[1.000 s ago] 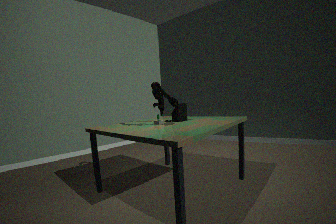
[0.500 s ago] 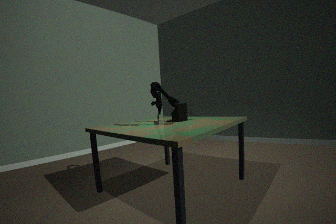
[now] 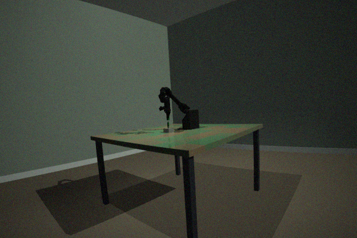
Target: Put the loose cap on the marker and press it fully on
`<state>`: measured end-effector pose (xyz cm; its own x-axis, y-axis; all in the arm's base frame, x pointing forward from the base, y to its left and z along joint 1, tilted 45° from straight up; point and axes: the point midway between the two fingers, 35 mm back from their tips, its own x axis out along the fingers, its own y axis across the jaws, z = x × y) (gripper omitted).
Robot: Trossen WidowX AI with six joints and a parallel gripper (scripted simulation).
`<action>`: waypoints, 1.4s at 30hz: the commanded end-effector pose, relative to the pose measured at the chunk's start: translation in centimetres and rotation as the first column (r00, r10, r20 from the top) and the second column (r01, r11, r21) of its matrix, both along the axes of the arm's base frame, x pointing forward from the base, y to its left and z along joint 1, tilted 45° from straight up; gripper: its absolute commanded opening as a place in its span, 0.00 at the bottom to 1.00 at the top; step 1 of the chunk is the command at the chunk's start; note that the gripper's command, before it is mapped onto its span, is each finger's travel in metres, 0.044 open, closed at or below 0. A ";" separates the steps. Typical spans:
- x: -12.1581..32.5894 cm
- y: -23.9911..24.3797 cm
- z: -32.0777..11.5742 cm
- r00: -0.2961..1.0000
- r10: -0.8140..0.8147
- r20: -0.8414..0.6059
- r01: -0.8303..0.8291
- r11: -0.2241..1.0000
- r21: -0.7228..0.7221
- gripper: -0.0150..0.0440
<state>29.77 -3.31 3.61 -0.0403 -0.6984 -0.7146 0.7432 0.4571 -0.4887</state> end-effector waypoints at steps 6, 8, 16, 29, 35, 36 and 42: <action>-1.4 -0.9 1.4 1.000 0.002 -0.013 -0.002 1.000 -0.007 0.25; -1.4 -1.0 1.3 1.000 0.002 -0.013 -0.002 1.000 -0.007 0.25; -1.4 -1.5 0.8 1.000 0.002 -0.013 -0.002 1.000 -0.007 0.25; -1.4 -3.0 -0.7 1.000 0.003 -0.013 -0.003 1.000 -0.006 0.25; -1.5 -3.7 -1.4 1.000 0.003 -0.013 -0.003 1.000 -0.007 0.25; -1.5 -3.8 -1.6 1.000 0.003 -0.013 -0.003 1.000 -0.007 0.25; -1.6 -4.4 -2.2 1.000 0.003 -0.013 -0.003 1.000 -0.008 0.25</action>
